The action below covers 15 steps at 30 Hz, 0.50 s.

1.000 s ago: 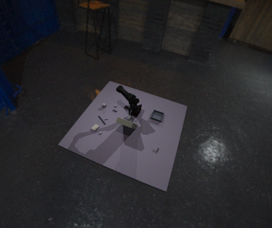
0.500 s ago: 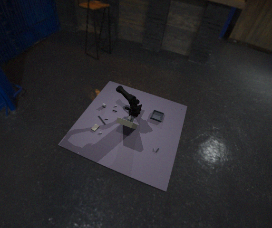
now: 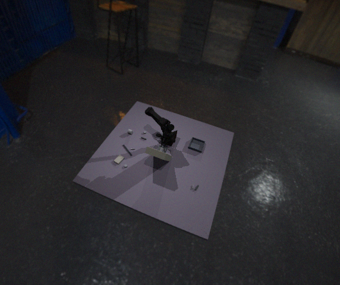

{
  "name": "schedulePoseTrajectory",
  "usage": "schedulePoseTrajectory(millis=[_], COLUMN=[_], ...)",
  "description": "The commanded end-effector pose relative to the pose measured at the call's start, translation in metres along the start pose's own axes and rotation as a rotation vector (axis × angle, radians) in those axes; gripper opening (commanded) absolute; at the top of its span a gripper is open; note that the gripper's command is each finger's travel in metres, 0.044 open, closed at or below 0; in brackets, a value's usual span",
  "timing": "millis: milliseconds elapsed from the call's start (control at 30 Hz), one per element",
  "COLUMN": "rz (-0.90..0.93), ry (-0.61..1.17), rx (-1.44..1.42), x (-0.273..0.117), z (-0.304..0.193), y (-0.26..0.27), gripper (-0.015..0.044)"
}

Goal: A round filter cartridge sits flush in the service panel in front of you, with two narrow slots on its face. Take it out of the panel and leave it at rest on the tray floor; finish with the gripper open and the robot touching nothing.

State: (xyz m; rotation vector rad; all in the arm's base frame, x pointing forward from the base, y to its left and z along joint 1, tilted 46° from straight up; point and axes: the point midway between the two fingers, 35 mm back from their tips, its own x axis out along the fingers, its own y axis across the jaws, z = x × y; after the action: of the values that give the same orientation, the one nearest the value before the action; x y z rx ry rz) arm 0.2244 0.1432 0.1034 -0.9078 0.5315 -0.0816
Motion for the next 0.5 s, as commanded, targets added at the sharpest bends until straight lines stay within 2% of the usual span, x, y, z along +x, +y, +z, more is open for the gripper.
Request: schedulePoseTrajectory(millis=[0,200,333,467], rz=[-0.007,-0.007,-0.007,-0.003], ry=[-0.002,-0.003,-0.003,-0.002], rx=[0.007,0.008,0.008,0.013], x=[0.000,-0.008,-0.009,-0.022], z=[0.003,0.065,0.072,0.090], y=[-0.001,-0.008,-0.009,-0.009], gripper=[0.0111,0.0111,0.0111,0.0216])
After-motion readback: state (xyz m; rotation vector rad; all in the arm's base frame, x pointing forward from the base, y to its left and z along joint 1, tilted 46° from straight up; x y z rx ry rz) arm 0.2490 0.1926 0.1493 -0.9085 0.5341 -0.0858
